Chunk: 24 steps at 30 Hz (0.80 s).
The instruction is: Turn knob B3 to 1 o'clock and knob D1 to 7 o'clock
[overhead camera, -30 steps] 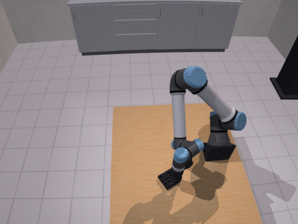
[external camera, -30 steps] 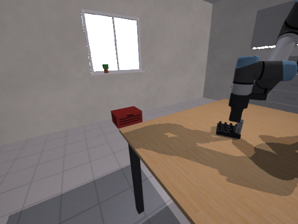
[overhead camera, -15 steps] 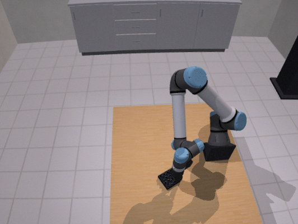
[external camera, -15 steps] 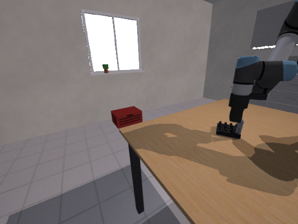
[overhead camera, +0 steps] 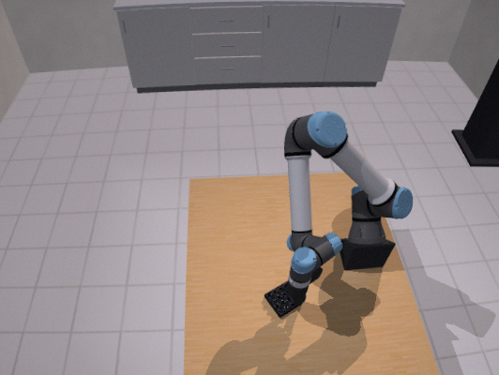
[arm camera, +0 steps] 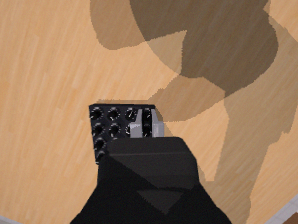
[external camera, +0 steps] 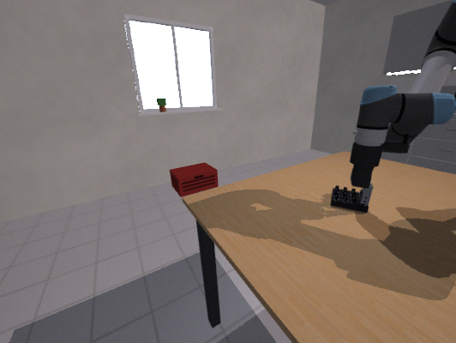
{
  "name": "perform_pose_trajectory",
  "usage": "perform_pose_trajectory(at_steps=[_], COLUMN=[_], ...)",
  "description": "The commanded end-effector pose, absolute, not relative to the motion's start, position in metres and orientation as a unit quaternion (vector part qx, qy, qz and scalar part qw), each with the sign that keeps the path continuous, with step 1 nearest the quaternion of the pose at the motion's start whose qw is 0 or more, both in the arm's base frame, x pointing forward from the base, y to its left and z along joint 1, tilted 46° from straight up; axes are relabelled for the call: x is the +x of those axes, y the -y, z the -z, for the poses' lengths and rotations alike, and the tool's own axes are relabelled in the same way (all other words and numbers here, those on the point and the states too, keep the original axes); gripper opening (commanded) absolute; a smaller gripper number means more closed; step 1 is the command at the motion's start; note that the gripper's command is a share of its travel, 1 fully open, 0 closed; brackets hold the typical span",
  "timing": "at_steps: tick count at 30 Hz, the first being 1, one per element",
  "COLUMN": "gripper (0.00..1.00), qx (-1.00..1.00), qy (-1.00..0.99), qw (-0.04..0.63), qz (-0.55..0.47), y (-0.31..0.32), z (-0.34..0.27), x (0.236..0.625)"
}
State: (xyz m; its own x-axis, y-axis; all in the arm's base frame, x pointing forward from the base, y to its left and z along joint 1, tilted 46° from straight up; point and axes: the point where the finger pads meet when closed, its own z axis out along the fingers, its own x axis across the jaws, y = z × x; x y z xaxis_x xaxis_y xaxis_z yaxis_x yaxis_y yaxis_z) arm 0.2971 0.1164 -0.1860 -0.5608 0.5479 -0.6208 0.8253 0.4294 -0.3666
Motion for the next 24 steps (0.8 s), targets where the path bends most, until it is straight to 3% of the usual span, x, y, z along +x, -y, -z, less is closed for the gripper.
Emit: perform_pose_trajectory(at_steps=[1,12,13,24], gripper=[0.3,0.3,0.46,0.46], qx=[0.418,0.418,0.418,0.418], qy=[-0.82,-0.82,-0.82,-0.82], qw=[0.209,0.209,0.209,0.209], qz=[0.331,0.331,0.331,0.331], y=[-0.1168,-0.1168,-0.1168,-0.1168], z=[0.1858,0.1858,0.1858,0.1858], x=[0.2974,0.2974,0.2974,0.2974])
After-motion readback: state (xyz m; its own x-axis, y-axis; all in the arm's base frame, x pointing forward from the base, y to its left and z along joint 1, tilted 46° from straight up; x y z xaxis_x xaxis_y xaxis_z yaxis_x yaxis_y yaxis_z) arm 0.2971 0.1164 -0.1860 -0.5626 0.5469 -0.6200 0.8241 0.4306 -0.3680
